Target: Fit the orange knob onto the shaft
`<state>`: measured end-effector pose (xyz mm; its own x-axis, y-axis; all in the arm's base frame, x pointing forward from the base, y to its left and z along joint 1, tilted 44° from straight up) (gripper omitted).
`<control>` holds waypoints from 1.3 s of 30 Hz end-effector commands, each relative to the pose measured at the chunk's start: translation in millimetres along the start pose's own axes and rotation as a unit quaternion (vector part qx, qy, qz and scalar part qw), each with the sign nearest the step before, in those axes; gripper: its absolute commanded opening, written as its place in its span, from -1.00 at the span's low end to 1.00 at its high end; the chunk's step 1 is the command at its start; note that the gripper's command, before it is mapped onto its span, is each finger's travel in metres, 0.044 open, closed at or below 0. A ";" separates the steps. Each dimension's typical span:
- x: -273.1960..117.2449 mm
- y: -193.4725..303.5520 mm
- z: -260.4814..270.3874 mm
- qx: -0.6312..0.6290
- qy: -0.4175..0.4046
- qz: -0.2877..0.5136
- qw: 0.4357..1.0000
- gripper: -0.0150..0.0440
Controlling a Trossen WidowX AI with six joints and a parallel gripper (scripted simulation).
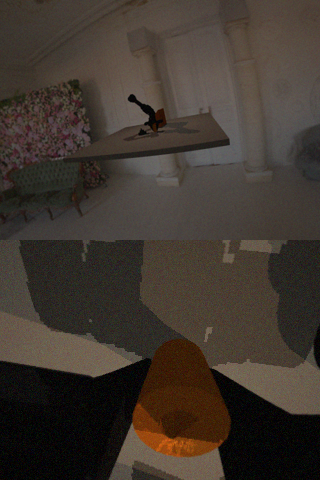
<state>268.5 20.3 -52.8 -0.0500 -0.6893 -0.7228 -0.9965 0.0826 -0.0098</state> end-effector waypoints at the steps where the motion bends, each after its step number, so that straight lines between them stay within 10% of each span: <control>1: 0.3 0.2 0.0 -0.003 0.002 -0.001 1.000 -0.11; 6: -13.5 -3.4 9.6 -0.029 -0.012 -0.022 0.999 -0.49; 27: -135.9 -4.9 11.0 -0.004 -0.002 -0.001 1.000 -0.49; 39: -133.8 -11.9 -5.7 -0.004 -0.006 0.004 1.000 -0.49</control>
<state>284.0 112.4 42.4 -0.0658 -0.6848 -0.7257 -0.9961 0.0877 0.0075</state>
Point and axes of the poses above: the point midway between the two fingers, 35 mm back from their tips, its own x axis out along the fingers, its own z axis across the jaws, y = z × x, the point moved 8 cm from there along -x, back along the fingers
